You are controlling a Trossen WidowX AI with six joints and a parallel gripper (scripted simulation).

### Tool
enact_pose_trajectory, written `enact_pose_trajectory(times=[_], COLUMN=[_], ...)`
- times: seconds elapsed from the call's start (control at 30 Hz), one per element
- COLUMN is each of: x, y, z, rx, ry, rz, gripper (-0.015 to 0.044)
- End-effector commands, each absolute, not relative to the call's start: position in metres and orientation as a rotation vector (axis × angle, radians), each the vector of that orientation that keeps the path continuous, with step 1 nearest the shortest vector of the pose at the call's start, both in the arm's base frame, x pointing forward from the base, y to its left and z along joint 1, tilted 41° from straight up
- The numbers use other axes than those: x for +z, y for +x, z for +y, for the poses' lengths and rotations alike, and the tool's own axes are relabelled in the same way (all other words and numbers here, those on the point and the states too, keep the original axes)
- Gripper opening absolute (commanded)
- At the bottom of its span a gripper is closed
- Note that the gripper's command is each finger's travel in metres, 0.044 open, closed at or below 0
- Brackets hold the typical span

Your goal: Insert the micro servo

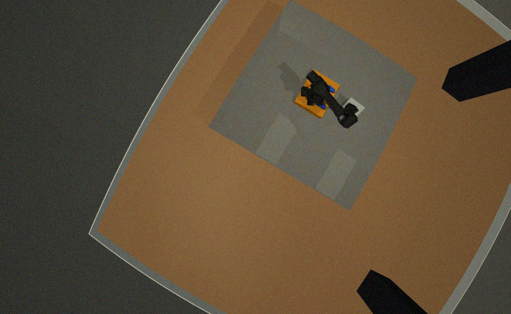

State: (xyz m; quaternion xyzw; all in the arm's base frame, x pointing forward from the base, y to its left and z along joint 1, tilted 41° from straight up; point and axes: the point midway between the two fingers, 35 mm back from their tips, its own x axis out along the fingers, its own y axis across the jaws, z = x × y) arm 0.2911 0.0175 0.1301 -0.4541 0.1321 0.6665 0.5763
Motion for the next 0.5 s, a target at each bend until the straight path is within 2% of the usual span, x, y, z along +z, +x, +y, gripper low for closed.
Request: enact_pose_trajectory(times=[0.0, 0.47], x=[0.129, 0.082], y=[0.283, 0.283], z=[0.017, -0.039], rx=[1.559, 1.559], ry=[-1.067, -1.069], rz=[0.31, 0.314], gripper=[0.0, 0.0])
